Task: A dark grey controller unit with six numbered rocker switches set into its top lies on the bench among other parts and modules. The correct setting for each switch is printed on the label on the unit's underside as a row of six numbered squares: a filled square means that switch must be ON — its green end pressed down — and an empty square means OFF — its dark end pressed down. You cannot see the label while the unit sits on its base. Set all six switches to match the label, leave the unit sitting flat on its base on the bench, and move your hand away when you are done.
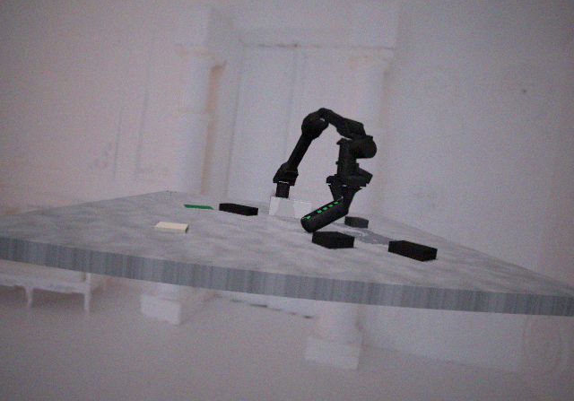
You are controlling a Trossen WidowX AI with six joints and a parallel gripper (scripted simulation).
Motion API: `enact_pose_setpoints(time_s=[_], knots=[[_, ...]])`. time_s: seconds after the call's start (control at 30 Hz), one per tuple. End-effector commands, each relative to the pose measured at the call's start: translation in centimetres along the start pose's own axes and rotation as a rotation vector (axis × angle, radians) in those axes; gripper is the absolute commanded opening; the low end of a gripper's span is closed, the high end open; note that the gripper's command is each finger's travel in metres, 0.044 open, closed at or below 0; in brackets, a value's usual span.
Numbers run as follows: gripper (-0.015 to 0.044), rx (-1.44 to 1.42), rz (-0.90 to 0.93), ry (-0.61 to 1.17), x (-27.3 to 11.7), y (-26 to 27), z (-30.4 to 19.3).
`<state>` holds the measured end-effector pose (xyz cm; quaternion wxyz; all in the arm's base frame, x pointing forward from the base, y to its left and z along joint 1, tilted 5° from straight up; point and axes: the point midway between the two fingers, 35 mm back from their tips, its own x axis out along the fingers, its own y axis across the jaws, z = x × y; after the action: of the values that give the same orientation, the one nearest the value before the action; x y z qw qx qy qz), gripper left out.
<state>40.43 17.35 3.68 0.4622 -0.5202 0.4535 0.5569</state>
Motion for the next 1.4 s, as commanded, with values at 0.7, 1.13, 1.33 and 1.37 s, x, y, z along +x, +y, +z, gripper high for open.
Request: enact_pose_setpoints(time_s=[0.7, 1.13, 1.33, 1.37], knots=[[0.0338, 0.013, 0.015, 0.008, 2.0, 0.2, 0.7], [0.0338, 0.013, 0.015, 0.008, 2.8, 0.2, 1.2], [0.0338, 0.013, 0.015, 0.007, 3.2, 0.2, 1.4], [0.0338, 0.013, 0.015, 0.007, 3.3, 0.2, 1.5]])
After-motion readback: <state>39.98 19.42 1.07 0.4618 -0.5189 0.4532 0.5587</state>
